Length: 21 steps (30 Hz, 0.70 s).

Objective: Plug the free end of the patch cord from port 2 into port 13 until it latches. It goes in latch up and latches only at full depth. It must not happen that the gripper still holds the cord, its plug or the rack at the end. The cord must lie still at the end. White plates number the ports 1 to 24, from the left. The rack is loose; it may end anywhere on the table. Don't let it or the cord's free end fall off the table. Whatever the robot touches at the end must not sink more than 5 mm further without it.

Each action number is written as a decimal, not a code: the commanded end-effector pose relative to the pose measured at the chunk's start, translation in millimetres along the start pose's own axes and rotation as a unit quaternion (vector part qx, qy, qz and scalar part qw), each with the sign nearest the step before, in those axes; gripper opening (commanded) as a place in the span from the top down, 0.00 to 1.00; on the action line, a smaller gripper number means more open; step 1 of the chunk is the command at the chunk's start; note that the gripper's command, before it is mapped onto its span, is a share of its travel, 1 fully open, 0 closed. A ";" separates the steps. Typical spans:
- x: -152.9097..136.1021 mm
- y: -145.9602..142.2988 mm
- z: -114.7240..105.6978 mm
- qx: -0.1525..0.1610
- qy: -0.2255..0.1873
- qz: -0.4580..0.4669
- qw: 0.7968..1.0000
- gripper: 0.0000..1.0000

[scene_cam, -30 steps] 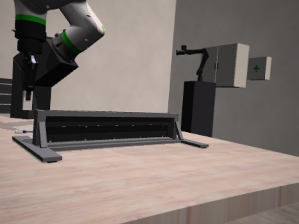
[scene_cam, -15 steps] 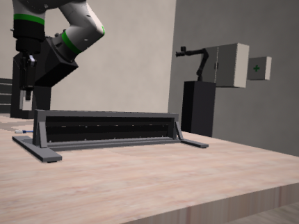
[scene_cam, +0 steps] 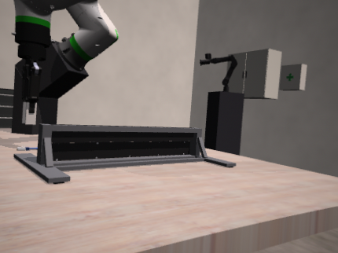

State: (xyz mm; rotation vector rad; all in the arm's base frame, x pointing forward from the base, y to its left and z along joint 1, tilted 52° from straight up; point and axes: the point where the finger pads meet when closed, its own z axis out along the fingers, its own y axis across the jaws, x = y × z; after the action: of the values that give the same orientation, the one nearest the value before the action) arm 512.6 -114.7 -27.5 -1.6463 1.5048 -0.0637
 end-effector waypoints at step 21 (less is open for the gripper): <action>0.2 0.0 2.3 0.000 0.000 0.000 1.000 0.78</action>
State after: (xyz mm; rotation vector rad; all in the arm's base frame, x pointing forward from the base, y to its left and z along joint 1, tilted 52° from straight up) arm 513.6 -113.7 -28.7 -1.6463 1.5047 -0.0637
